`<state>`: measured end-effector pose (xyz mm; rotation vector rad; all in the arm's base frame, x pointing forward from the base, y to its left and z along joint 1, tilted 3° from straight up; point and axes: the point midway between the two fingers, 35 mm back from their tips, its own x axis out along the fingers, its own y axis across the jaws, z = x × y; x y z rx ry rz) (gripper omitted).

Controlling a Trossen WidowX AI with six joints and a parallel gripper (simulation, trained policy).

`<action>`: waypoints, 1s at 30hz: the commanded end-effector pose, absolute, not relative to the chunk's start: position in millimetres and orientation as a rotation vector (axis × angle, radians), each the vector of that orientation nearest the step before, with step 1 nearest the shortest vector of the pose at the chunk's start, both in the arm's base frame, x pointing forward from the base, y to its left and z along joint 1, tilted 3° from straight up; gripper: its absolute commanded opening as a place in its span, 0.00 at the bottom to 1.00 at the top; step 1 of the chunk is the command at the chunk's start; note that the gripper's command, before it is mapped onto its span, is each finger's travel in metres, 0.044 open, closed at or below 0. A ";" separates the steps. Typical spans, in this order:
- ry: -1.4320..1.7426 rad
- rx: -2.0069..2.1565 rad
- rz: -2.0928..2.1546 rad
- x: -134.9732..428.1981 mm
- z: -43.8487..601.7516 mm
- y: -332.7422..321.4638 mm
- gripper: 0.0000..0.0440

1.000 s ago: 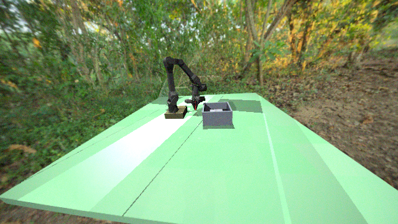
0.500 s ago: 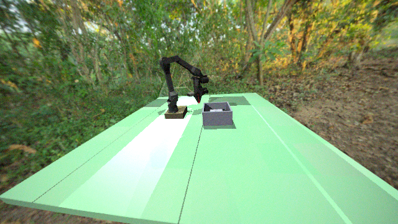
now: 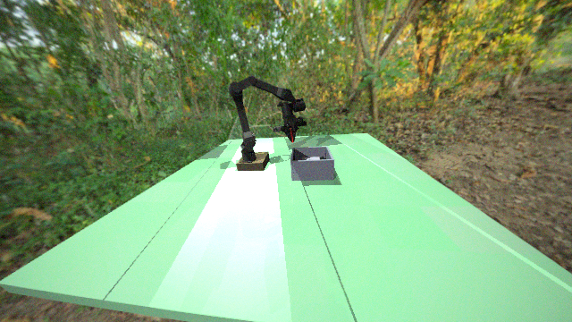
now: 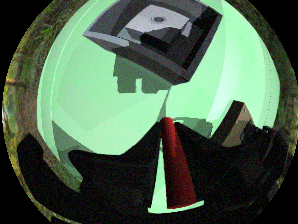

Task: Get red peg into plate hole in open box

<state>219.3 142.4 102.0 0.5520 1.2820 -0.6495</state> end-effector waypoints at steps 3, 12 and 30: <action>1.234 0.585 -0.689 238.7 109.7 130.3 0.00; 1.166 0.630 -0.746 274.5 116.0 100.5 0.00; 1.161 0.619 -0.756 332.1 96.1 37.7 0.00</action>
